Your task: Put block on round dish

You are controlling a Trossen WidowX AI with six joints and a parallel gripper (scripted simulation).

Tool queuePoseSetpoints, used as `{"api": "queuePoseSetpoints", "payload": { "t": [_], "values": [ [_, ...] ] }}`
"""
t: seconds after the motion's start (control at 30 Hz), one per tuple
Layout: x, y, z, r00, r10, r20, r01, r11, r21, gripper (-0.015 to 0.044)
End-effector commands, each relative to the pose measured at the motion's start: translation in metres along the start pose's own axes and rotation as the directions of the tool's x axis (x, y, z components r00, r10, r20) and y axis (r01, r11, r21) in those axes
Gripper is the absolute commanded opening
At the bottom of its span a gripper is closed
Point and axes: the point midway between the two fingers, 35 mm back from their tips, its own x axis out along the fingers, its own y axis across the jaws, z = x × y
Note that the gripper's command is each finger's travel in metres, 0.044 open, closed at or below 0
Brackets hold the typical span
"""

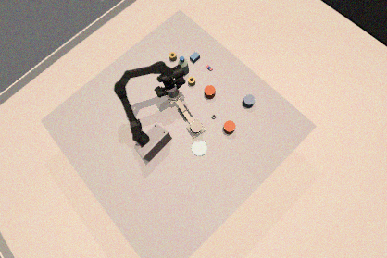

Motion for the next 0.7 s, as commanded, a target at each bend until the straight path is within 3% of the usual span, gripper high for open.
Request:
{"api": "queuePoseSetpoints", "payload": {
  "t": [0.0,0.67],
  "values": [
    [-0.011,-0.004,0.006,1.000,-0.026,0.018,0.026,1.000,-0.017,0.0000],
    [-0.037,-0.002,0.005,0.999,-0.044,0.018,0.044,0.999,-0.001,0.0000]
  ]
}}
